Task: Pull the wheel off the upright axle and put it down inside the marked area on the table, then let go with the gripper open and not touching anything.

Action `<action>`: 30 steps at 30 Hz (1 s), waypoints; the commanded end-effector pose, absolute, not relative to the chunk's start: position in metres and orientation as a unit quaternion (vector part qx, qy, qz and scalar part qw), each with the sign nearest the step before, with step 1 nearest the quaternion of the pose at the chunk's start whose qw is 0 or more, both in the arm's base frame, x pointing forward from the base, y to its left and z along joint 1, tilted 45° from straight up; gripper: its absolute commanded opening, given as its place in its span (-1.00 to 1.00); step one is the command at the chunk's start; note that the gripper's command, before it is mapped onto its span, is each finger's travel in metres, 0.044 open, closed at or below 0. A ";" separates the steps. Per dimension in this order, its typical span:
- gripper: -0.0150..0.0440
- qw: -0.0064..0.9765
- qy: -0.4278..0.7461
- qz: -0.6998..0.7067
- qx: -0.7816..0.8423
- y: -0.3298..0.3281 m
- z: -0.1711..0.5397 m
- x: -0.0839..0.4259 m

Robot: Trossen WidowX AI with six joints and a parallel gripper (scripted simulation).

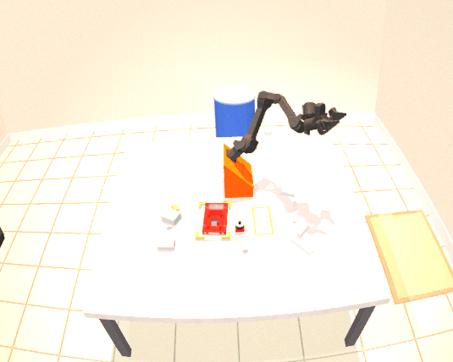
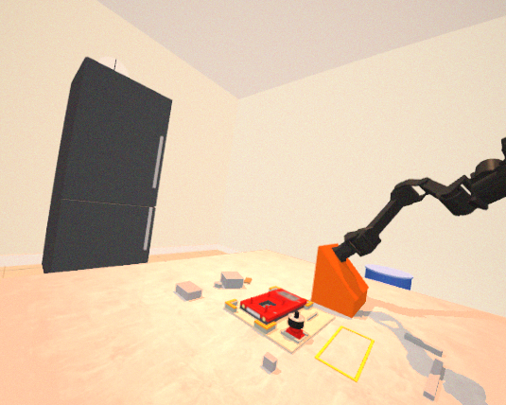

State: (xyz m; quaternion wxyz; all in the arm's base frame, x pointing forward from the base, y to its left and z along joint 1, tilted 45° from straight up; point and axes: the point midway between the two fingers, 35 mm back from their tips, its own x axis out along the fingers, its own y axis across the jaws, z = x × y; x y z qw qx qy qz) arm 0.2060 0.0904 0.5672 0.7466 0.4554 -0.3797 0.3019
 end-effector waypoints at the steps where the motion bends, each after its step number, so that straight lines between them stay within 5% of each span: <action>1: 0.78 0.748 -0.378 0.302 0.455 0.091 0.567 0.207; 4: 0.53 0.765 -0.352 0.301 0.447 0.100 0.559 0.225; 13: 0.53 0.852 -0.162 0.255 0.427 0.125 0.477 0.340; 30: 0.53 0.872 0.190 0.102 0.439 0.099 0.275 0.456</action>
